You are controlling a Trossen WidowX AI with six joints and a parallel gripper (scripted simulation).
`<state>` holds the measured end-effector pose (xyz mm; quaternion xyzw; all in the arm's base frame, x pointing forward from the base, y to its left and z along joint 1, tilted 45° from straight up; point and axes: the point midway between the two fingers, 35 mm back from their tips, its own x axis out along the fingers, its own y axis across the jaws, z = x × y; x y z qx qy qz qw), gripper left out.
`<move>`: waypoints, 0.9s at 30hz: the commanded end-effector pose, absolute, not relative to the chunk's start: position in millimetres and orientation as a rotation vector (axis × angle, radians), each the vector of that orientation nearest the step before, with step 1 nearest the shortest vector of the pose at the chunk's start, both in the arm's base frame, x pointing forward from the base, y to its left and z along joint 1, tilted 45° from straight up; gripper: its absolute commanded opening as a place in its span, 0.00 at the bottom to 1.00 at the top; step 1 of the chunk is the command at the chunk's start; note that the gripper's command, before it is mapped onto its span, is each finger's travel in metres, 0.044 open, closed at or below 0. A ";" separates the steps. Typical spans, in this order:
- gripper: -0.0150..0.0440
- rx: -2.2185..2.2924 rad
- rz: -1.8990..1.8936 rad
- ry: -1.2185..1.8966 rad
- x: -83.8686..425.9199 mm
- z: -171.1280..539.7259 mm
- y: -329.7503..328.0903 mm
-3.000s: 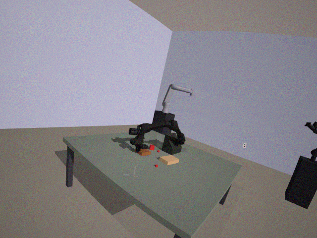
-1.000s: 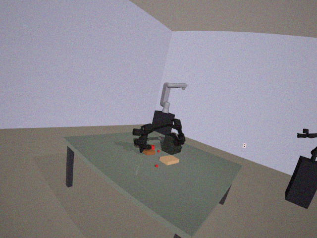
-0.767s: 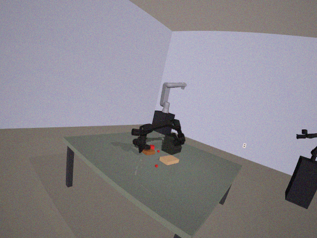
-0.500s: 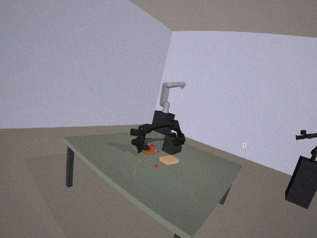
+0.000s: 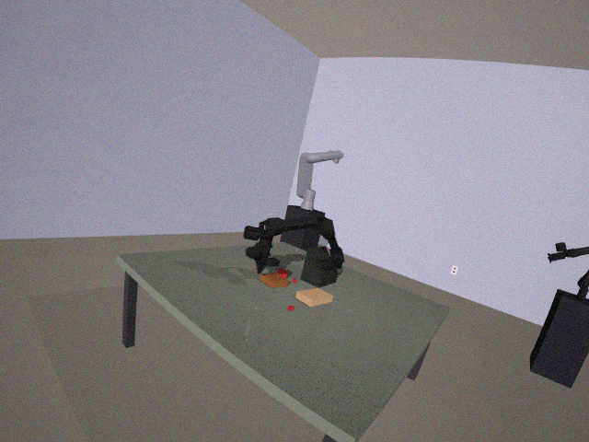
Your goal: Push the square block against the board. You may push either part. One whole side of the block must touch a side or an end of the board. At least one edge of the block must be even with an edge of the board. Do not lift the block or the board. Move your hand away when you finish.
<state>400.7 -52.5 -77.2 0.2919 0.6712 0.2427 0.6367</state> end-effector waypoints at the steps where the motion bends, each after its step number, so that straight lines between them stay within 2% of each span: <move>1: 0.25 0.667 0.558 1.542 388.8 -77.6 -51.8; 4: 0.25 0.660 0.563 1.547 370.0 -75.1 -51.9; 8: 0.25 0.660 0.564 1.548 368.8 -77.2 -49.8; 13: 0.25 0.661 0.565 1.547 367.8 -113.9 -13.8; 27: 0.25 0.661 0.565 1.548 358.4 -113.5 -14.3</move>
